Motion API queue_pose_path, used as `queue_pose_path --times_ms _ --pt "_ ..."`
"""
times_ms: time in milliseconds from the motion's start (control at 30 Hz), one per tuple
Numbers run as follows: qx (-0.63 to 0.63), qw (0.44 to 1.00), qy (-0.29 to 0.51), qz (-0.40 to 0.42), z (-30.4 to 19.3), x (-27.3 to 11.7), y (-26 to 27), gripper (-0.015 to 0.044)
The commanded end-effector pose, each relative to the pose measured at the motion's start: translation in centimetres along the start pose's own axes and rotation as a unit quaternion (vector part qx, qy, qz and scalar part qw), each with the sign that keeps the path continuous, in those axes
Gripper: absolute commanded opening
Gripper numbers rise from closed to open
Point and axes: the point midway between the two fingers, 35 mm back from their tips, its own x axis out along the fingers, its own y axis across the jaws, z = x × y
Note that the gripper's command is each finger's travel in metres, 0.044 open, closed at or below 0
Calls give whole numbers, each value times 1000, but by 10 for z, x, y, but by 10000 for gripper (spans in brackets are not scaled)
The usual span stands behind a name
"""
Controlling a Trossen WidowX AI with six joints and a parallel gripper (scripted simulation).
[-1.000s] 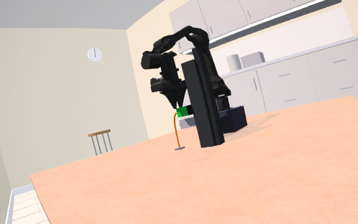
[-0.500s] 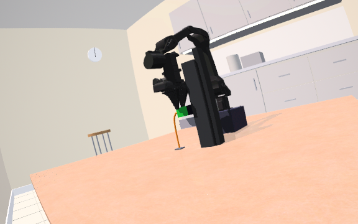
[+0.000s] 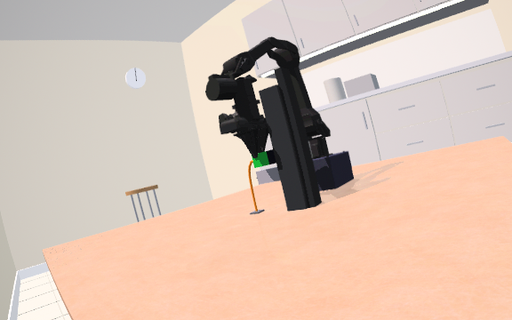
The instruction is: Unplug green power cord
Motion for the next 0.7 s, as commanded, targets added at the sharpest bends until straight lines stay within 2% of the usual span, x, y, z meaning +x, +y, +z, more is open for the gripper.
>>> queue_pose_path --times_ms 0,667 --pt "0 1000 0 0 0 0 0 2" --pt "1 1000 -1 0 28 -1 2 0"
